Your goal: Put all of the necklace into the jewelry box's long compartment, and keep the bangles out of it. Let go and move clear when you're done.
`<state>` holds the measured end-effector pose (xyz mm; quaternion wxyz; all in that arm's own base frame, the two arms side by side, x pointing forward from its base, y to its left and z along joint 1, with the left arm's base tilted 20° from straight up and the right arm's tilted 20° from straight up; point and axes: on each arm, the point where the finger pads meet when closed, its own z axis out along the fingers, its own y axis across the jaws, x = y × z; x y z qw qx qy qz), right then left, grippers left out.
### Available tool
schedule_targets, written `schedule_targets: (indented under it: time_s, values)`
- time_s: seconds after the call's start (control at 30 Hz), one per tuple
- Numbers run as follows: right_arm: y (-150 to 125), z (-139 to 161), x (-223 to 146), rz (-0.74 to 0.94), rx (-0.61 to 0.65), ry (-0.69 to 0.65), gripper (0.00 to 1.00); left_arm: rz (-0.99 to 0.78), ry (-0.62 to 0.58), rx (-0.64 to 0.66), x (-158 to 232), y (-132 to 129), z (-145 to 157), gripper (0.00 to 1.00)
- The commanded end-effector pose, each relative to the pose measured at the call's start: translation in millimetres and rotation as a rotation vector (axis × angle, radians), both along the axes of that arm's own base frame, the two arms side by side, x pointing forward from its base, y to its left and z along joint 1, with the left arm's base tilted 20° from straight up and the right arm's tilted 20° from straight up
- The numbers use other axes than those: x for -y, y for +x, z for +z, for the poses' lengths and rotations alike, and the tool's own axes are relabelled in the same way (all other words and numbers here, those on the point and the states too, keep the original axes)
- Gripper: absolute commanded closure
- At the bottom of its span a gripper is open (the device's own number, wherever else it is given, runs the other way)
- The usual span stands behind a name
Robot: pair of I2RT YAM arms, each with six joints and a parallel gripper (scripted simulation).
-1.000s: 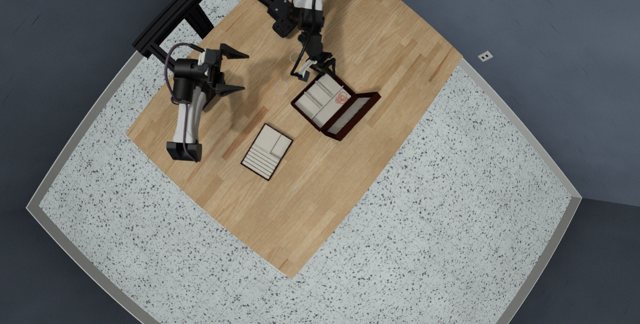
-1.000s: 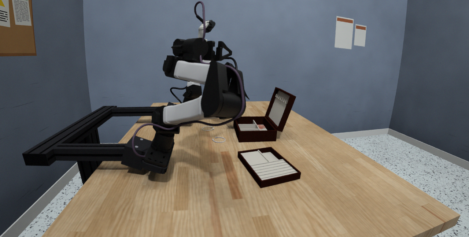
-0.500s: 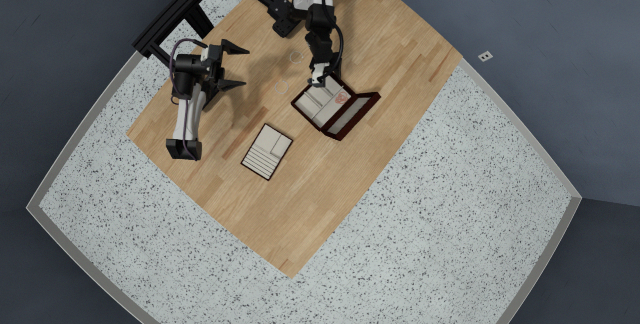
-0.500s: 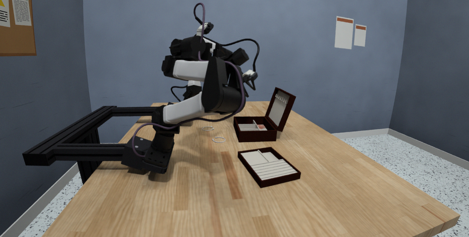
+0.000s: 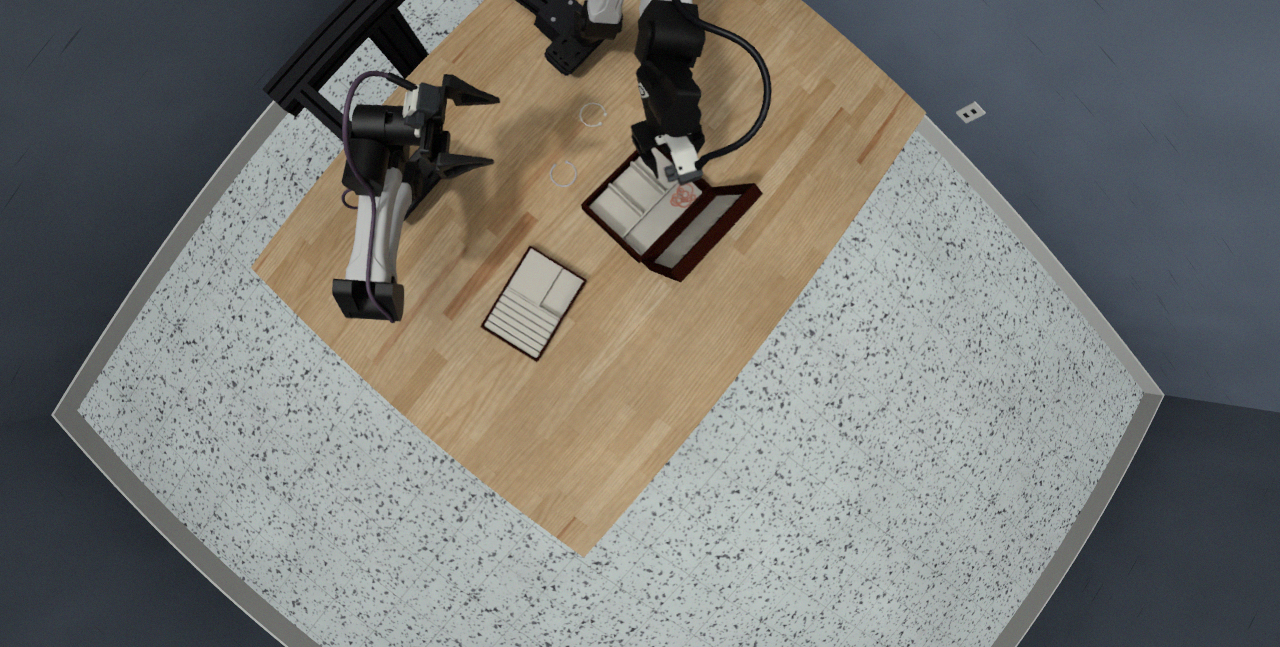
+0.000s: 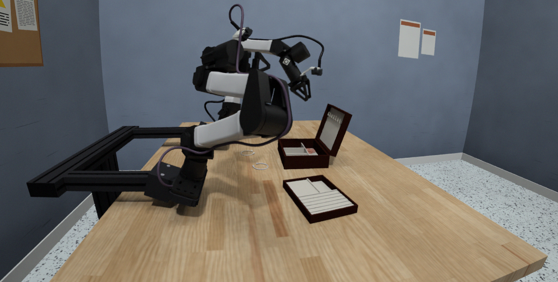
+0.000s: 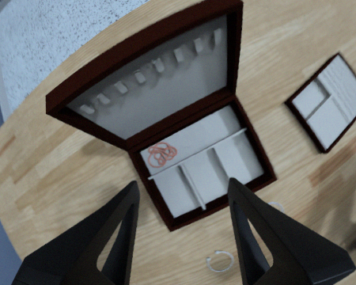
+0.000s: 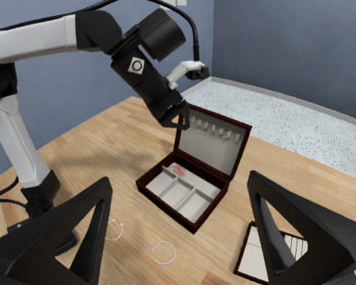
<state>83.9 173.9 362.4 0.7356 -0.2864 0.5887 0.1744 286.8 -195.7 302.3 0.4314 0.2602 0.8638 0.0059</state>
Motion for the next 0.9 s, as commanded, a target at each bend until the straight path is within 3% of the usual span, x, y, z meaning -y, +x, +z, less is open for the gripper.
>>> schedule_targets:
  time_s: [0.0, 0.87]
  values:
    - [0, -2, -3, 0.005, 0.008, -0.014, 0.0, 0.051, -0.109, -0.079, 4, -3, 13, 0.35]
    - [0, -1, -3, 0.005, 0.008, -0.013, 0.0, 0.051, -0.12, -0.04, 3, 0, 25, 0.35]
